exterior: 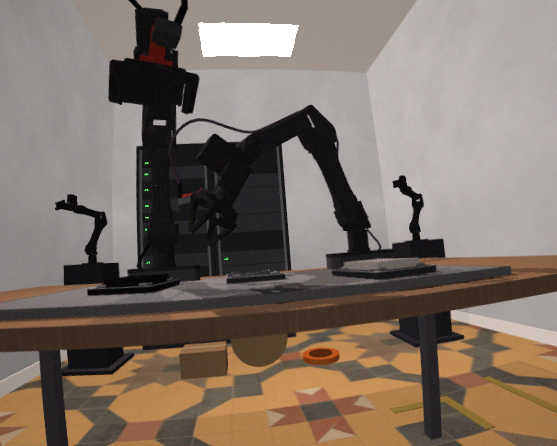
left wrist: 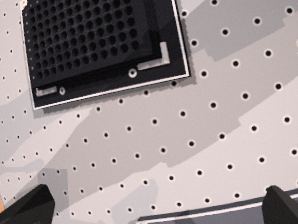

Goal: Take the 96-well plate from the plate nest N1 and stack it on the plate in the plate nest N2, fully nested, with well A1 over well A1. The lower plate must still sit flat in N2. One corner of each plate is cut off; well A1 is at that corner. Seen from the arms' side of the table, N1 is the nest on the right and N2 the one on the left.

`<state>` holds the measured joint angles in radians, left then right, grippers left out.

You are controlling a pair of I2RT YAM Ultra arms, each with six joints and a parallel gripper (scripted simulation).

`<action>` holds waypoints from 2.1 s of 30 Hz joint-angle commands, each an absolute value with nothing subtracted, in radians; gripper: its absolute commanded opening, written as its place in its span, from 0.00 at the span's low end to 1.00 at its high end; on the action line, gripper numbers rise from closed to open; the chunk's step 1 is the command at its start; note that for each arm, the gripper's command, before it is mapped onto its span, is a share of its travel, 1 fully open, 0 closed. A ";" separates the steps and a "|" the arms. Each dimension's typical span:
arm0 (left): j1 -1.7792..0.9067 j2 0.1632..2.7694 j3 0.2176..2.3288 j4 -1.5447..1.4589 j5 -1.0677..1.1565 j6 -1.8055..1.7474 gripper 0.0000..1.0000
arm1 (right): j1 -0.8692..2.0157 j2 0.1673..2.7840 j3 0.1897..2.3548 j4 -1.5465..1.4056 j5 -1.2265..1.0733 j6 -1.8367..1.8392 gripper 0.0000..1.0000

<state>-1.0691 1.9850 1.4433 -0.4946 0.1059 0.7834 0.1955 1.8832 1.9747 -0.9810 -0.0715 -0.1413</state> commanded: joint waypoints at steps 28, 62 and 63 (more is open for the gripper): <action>-1.056 1.764 1.293 -0.369 0.117 0.520 1.00 | 0.158 1.741 1.758 -0.817 -0.039 -0.093 1.00; -1.058 0.930 0.639 -0.036 0.091 -0.043 1.00 | 0.049 0.981 0.435 -0.196 -0.018 0.081 1.00; -1.058 0.930 0.641 -0.036 0.091 -0.043 1.00 | 0.050 0.974 0.421 -0.189 -0.014 0.082 1.00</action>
<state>-1.0573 0.9619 0.6468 -0.0616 0.1017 -0.0257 0.0360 1.0176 0.4511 -0.2588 -0.0044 0.0589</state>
